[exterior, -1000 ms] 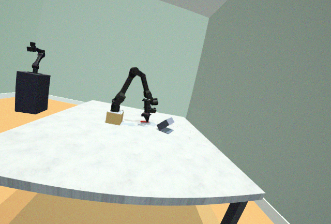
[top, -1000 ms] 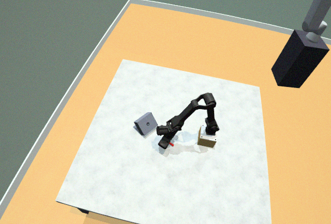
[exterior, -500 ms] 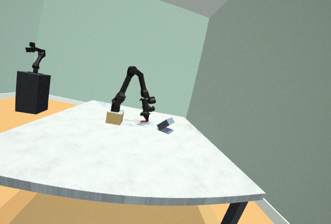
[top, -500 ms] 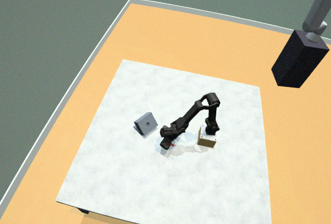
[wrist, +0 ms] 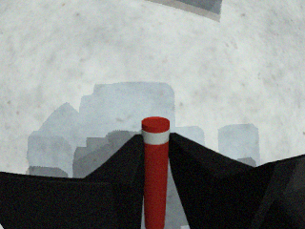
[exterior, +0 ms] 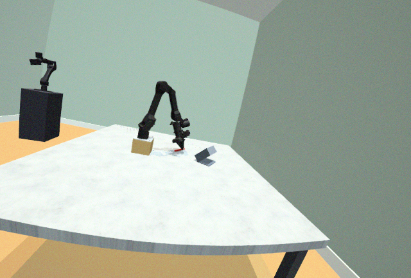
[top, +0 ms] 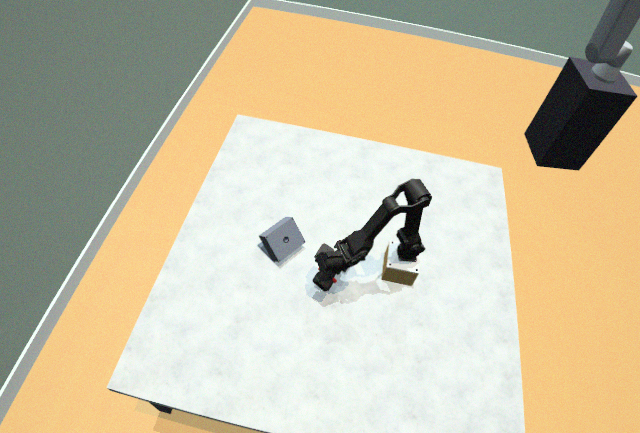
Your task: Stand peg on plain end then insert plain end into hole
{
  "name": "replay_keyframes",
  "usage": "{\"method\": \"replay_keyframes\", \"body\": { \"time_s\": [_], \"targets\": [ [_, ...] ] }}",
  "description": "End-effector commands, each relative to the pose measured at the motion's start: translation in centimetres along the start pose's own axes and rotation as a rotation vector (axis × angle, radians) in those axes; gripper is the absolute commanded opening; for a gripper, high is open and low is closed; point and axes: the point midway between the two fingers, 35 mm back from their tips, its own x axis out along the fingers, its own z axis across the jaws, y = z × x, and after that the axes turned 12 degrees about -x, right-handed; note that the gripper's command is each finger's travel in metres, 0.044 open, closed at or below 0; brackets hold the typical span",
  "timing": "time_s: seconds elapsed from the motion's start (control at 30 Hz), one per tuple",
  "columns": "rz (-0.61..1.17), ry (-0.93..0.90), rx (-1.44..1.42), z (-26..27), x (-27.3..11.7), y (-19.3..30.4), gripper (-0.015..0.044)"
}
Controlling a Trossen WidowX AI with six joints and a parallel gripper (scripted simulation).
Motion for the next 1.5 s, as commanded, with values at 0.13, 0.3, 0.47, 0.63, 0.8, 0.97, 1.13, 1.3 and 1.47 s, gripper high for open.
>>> {"method": "replay_keyframes", "body": {
  "time_s": [0.13, 0.3, 0.47, 0.63, 0.8, 0.97, 1.13, 1.3, 1.47],
  "targets": [
    [-0.07, 0.017, 0.005, 0.0, -0.5, 0.3, 0.0049],
    [-0.112, 0.026, 0.005, 0.0, -0.8, 0.5, 0.0049],
    [-0.154, 0.035, 0.005, 0.0, -1.0, 0.7, 0.0049],
    [-0.195, 0.044, 0.005, 0.1, -1.3, 0.9, 0.0049],
    [-0.237, 0.053, 0.005, 0.1, -1.6, 1.1, 0.0049],
    [-0.279, 0.062, 0.005, 0.2, -1.8, 1.4, 0.0049],
    [-0.321, 0.071, 0.006, 0.2, -2.0, 1.6, 0.0049],
    [-0.362, 0.08, 0.006, 0.3, -2.2, 1.9, 0.0049],
    [-0.404, 0.089, 0.006, 0.3, -2.5, 2.2, 0.0049]
  ]
}}
